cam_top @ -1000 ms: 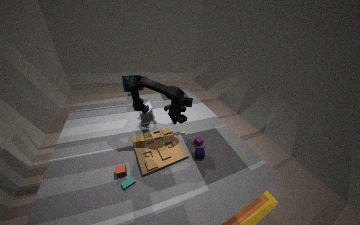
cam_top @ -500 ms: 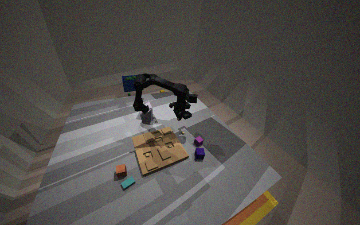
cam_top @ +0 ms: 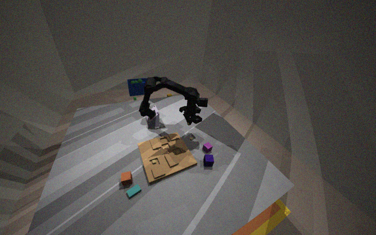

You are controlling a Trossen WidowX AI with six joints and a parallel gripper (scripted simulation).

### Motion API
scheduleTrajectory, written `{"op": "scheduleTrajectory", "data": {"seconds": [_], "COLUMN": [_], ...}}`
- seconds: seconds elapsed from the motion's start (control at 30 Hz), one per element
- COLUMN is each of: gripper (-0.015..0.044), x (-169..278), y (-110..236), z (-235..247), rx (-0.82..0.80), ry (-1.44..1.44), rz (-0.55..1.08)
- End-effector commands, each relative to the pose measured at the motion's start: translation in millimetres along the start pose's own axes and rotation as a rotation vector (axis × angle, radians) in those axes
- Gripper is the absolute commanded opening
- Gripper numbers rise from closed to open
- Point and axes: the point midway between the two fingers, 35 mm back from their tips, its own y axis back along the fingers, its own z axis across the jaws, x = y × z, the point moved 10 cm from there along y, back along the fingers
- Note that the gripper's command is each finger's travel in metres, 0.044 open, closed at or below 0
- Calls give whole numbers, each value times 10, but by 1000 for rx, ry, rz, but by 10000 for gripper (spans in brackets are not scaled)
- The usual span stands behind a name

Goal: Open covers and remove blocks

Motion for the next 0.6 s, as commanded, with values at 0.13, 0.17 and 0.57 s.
{"op": "scheduleTrajectory", "data": {"seconds": [0.13, 0.17, 0.57], "gripper": [80, 80, 80], "x": [-1, -2, -5], "y": [-151, -167, -368], "z": [-7, -9, -21], "rx": [-5, -5, -5], "ry": [3, 3, 3], "rz": [8, 8, 8]}}
